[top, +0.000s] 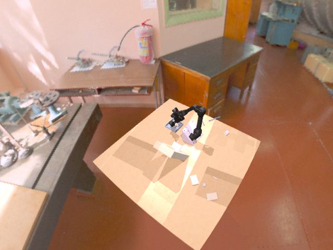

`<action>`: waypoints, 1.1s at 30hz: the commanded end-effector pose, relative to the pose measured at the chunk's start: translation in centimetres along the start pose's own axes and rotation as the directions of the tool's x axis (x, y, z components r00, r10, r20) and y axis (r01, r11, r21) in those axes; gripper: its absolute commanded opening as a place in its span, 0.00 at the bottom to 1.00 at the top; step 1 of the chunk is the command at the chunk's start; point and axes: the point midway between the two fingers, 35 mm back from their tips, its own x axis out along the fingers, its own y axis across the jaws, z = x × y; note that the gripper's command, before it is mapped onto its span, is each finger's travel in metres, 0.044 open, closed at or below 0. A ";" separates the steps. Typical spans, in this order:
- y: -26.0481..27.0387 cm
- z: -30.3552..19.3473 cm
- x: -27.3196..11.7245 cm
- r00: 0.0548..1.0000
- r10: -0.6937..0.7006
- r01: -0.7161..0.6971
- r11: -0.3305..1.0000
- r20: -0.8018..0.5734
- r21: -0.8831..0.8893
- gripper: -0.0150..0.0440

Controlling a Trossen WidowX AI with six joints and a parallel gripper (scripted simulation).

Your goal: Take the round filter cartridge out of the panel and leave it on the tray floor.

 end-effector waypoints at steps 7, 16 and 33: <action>0.0 3.0 -4.4 1.000 -0.001 0.001 1.000 0.022 0.001 1.00; 0.0 3.0 -4.4 1.000 -0.001 0.001 1.000 0.022 0.001 1.00; 0.0 3.0 -4.4 1.000 -0.001 0.001 1.000 0.022 0.001 1.00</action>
